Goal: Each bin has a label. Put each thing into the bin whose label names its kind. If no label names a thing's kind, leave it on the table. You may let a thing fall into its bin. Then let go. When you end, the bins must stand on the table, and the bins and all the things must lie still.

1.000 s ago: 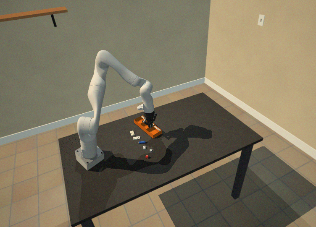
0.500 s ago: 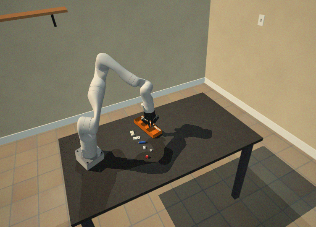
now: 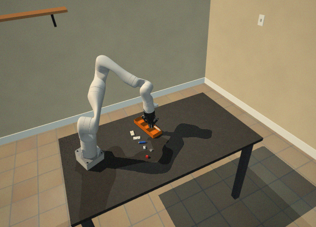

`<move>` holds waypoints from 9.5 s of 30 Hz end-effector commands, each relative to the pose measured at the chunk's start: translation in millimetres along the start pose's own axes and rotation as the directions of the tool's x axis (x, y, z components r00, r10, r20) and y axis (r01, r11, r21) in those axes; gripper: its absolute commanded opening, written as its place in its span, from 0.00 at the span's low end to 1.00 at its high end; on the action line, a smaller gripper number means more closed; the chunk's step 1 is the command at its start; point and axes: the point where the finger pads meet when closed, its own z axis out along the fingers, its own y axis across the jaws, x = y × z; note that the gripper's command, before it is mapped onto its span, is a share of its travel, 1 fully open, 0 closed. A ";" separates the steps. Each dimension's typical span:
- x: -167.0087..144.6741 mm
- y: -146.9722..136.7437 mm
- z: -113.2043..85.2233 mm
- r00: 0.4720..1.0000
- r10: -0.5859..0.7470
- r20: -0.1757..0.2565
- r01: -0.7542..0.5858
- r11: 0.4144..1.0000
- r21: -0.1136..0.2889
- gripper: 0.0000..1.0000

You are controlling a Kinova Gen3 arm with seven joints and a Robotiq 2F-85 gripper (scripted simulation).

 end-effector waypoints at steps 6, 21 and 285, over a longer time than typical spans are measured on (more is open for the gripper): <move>-2.3 -1.4 0.5 0.949 0.313 0.029 -0.313 0.950 -0.008 0.09; -1.7 0.0 32.3 0.952 0.307 0.020 -0.307 0.952 -0.009 0.09; 72.9 -151.7 15.5 0.952 0.307 0.019 -0.307 0.952 -0.006 0.09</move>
